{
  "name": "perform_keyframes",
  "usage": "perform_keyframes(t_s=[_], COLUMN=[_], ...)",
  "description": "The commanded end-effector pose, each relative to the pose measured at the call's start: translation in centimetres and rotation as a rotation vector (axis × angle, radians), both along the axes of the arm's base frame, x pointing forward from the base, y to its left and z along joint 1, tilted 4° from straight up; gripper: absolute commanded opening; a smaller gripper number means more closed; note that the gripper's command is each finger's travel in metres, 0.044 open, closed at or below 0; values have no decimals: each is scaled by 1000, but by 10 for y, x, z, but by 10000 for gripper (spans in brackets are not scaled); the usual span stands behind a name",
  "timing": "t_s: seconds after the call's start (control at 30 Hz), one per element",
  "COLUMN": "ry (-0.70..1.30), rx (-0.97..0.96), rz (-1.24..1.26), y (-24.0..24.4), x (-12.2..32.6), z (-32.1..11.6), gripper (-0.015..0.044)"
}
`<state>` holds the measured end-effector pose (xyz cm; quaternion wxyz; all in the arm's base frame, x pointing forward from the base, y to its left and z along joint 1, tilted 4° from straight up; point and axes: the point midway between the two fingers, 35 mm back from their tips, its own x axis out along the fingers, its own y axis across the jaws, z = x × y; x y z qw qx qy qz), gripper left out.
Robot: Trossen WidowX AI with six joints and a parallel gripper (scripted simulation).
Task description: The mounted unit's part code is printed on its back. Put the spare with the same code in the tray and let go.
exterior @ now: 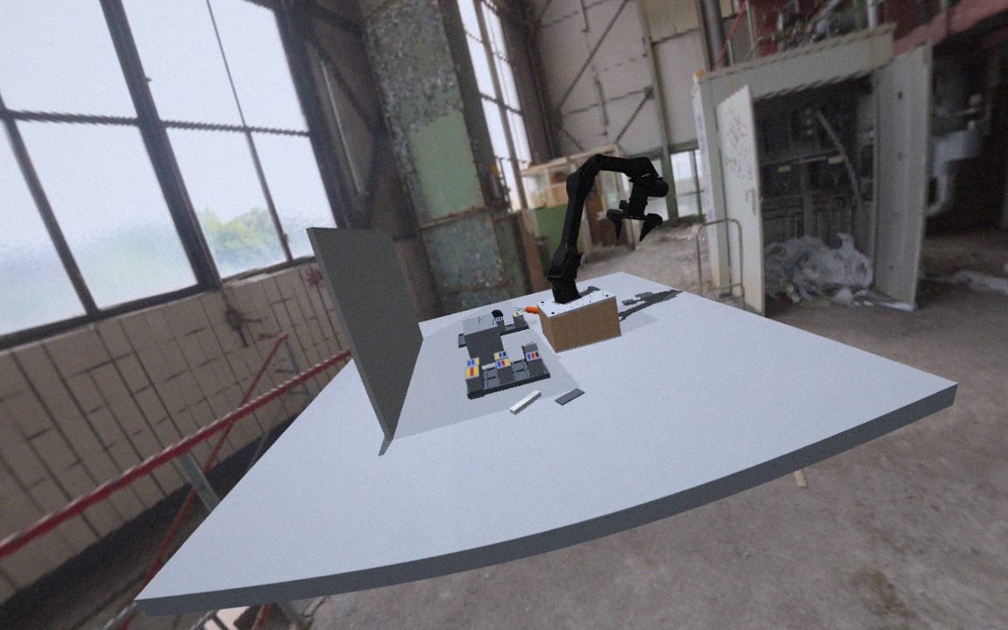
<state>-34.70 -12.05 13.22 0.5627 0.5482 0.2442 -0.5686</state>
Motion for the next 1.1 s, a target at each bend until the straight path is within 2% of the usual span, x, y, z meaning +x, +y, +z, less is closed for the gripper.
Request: perform_keyframes(t_s=[0.0, 0.2, 0.43, 0.77, 1.07], ry=[0, 0, 29, 112, 197], rx=[0, 2, 59, 111, 146], rz=[0, 6, 213, 537, 827], y=[0, -3, -93, -196, -232], x=[0, 1, 49, 162, 282], z=[0, 0, 4, 8, 12], gripper=[426, 440, 440, 440, 440])
